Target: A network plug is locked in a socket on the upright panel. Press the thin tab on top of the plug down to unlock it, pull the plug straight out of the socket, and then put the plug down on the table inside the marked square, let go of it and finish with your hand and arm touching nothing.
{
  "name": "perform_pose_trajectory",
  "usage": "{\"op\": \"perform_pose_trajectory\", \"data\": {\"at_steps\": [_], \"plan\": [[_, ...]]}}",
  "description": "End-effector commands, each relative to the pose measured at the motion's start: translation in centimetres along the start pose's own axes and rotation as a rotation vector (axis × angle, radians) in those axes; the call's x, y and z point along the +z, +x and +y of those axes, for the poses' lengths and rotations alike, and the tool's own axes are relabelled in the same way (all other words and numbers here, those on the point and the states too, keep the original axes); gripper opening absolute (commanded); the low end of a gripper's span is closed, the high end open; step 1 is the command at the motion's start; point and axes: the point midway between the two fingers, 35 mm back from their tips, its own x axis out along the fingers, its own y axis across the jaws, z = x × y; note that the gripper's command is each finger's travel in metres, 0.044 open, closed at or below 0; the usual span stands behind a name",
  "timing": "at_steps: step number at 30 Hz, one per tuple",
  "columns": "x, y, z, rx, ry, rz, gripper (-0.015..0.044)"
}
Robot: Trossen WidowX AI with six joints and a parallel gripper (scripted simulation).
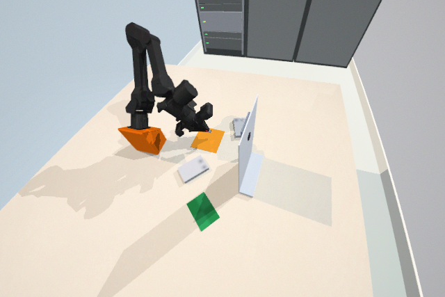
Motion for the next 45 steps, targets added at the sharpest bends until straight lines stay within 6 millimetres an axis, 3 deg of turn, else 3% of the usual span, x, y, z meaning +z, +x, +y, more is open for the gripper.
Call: {"op": "perform_pose_trajectory", "data": {"at_steps": [1, 45], "plan": [[-0.1, 0.3, 0.5, 0.005, 0.01, 0.004, 0.0], [0.3, 3.2, 2.9, 0.0, 0.013, -0.001, 0.0]]}}
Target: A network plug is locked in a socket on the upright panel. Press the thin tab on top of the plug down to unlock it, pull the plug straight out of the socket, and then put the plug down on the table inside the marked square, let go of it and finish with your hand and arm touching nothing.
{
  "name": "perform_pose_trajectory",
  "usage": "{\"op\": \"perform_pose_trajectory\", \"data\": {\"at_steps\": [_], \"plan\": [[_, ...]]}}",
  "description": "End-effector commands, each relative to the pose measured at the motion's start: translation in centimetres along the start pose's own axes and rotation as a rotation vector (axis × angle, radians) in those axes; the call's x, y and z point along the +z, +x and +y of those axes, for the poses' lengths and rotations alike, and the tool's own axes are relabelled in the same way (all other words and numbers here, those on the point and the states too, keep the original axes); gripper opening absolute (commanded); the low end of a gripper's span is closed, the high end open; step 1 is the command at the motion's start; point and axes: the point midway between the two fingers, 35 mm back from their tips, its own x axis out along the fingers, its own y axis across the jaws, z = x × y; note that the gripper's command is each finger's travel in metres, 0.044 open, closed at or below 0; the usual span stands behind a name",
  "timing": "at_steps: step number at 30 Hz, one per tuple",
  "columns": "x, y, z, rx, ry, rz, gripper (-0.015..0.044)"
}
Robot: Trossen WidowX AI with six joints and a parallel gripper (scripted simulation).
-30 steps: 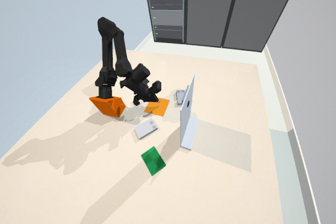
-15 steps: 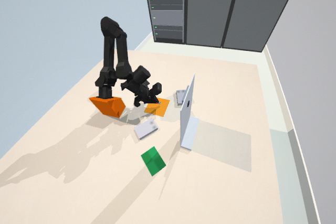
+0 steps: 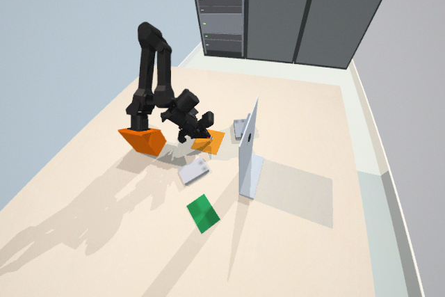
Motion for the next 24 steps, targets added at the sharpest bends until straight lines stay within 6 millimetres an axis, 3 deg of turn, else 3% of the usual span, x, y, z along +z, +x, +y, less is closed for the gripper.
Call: {"op": "perform_pose_trajectory", "data": {"at_steps": [1, 21, 24], "plan": [[0.03, 0.14, 0.5, 0.003, 0.01, 0.003, 0.0], [0.17, 0.49, 0.46, 0.002, 0.005, -0.001, 0.0], [0.17, 0.49, 0.46, 0.002, 0.005, -0.001, 0.0079]]}}
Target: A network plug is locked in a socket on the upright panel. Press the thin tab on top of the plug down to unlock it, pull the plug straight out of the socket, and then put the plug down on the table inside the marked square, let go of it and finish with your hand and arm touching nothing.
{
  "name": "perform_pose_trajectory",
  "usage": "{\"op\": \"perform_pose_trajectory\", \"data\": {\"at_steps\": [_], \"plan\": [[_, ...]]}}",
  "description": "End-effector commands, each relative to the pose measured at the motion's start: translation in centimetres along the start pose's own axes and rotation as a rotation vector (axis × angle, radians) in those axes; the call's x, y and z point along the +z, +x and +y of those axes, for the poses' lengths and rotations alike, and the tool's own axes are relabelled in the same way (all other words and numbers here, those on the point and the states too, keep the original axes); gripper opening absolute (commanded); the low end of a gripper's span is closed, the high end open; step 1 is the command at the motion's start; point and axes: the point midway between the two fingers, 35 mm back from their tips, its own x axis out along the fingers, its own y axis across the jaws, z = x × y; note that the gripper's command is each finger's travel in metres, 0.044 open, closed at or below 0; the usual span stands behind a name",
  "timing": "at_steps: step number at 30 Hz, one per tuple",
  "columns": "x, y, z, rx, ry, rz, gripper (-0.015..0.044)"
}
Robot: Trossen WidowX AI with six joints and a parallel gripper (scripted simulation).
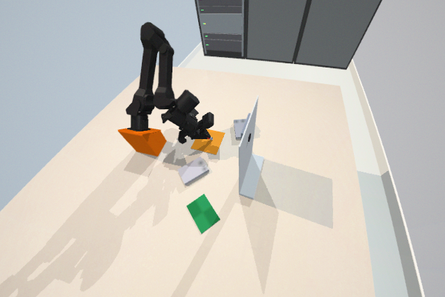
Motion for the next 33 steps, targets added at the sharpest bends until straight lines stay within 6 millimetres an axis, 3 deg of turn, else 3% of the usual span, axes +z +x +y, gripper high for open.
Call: {"op": "perform_pose_trajectory", "data": {"at_steps": [1, 3, 33], "plan": [[0.0, 0.0, 0.0, 0.0, 0.0, 0.0, 0.0105], [0.0, 0.0, 0.0, 0.0, 0.0, 0.0, 0.0156], [-0.1, -1.6, 0.0, 0.003, 0.001, 0.003, 0.0156]]}}
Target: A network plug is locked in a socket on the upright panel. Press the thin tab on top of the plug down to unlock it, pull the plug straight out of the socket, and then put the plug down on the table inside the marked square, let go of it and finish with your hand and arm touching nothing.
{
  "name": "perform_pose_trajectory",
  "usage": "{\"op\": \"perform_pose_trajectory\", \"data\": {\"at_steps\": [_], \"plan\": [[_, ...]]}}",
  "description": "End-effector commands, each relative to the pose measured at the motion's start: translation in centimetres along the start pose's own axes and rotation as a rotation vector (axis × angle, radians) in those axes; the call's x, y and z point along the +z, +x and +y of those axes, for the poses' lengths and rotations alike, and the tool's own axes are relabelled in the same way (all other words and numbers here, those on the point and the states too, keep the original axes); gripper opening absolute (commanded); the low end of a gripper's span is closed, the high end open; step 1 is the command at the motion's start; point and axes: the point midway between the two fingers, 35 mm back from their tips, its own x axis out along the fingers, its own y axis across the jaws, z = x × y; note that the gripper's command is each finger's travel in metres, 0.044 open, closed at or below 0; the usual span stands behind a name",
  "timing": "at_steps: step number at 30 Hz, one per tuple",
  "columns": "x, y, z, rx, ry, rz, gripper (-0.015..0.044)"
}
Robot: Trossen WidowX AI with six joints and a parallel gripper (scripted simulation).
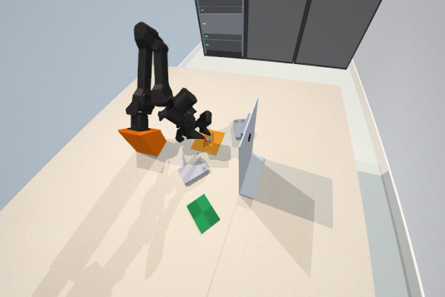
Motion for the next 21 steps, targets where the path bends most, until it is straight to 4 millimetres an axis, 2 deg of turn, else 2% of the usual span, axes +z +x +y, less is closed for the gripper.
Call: {"op": "perform_pose_trajectory", "data": {"at_steps": [1, 21], "plan": [[0.0, -0.3, 0.1, 0.002, -0.003, -0.002, 0.0156], [-0.2, -1.3, -0.2, 0.006, -0.003, 0.002, 0.0156]]}}
